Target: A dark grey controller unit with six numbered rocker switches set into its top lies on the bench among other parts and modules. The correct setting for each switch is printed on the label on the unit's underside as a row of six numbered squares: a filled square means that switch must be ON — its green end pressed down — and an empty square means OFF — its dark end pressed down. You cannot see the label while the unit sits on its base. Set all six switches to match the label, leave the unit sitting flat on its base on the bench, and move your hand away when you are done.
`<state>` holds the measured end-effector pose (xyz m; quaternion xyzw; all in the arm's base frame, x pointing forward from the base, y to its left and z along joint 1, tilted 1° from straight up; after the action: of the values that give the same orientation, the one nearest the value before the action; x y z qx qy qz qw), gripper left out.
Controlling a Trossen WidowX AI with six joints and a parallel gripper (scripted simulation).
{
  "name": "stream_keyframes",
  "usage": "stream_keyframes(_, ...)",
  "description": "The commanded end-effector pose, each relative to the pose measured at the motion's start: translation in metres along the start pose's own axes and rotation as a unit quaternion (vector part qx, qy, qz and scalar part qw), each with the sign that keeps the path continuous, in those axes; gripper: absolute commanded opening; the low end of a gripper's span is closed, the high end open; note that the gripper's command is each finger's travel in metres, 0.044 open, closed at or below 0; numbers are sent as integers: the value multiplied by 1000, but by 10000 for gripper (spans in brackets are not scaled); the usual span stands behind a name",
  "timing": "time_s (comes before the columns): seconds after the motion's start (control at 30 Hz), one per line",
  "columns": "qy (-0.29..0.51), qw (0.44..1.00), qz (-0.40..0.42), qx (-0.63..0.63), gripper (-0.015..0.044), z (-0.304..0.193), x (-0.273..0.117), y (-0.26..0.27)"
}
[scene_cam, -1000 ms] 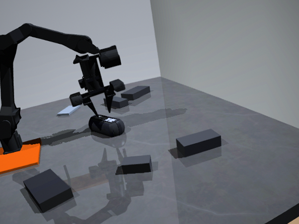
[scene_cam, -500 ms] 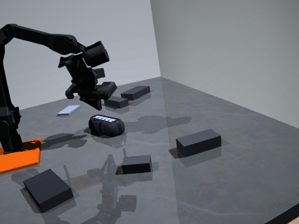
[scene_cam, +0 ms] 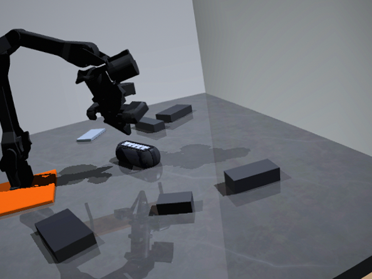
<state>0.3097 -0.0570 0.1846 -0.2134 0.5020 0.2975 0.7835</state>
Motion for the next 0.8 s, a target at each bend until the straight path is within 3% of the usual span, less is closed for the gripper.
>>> stream_keyframes(0.0,-2,1000,1,3,0,0,0,0)
stream_keyframes(0.07,-2,1000,1,3,0,0,0,0)
stream_keyframes(0.17,4,1000,1,-15,79,1,0,-1)
stream_keyframes(0.37,49,983,12,-177,236,12,3,-14)
stream_keyframes(0.63,104,913,49,-392,440,27,8,-30)
stream_keyframes(0.77,126,857,76,-493,440,34,11,-37)
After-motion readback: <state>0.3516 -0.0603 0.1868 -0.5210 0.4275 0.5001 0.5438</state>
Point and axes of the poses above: the point midway between the two fingers, 35 mm back from their tips, its own x axis out along the fingers, its own y axis across the jaws, z = x × y, the point moved 7 cm from there along -x, back along the fingers, and after that the axes turned 4 degrees about -x, right-handed, at the moved point
